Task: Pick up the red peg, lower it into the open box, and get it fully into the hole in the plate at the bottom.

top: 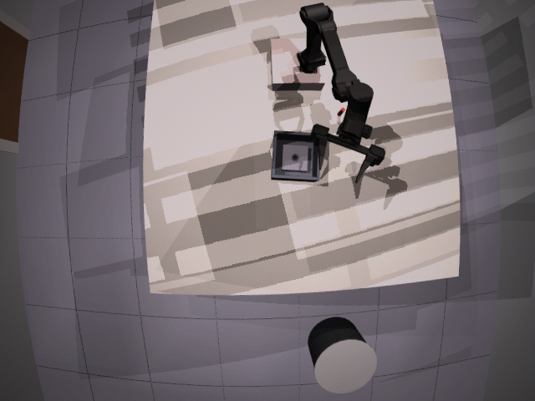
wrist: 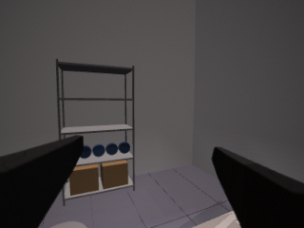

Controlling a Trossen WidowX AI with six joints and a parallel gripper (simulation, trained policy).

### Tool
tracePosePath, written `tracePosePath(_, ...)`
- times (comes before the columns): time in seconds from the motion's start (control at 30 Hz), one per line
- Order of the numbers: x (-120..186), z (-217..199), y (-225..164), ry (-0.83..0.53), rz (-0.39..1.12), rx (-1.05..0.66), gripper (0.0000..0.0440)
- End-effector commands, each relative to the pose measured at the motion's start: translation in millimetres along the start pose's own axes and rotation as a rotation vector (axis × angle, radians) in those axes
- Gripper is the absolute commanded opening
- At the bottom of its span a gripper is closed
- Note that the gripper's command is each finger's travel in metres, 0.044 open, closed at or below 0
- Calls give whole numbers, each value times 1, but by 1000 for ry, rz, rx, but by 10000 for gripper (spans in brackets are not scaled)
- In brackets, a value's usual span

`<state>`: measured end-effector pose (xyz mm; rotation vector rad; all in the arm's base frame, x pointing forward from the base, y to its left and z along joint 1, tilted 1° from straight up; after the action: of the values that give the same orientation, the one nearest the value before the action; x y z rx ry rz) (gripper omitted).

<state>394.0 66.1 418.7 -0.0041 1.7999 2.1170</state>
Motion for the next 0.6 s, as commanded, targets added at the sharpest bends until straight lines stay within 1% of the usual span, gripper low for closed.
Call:
tracePosePath(0.0, 0, 0, -16, 32, 88, -70, 440)
tracePosePath(0.27, 11, -2, -57, 57, 308, -181, 440)
tracePosePath(0.57, 37, -9, -103, 31, 570, -295, 440)
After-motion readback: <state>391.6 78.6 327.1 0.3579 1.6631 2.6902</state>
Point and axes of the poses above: the point midway between the two fingers, 35 mm back from their tips, its own x axis back along the fingers, its own z axis across the jaws, y = z × x, the point moved 1 cm from there along x, back along the fingers, and after that the axes turned 6 degrees about -x, right-handed, at the moved point
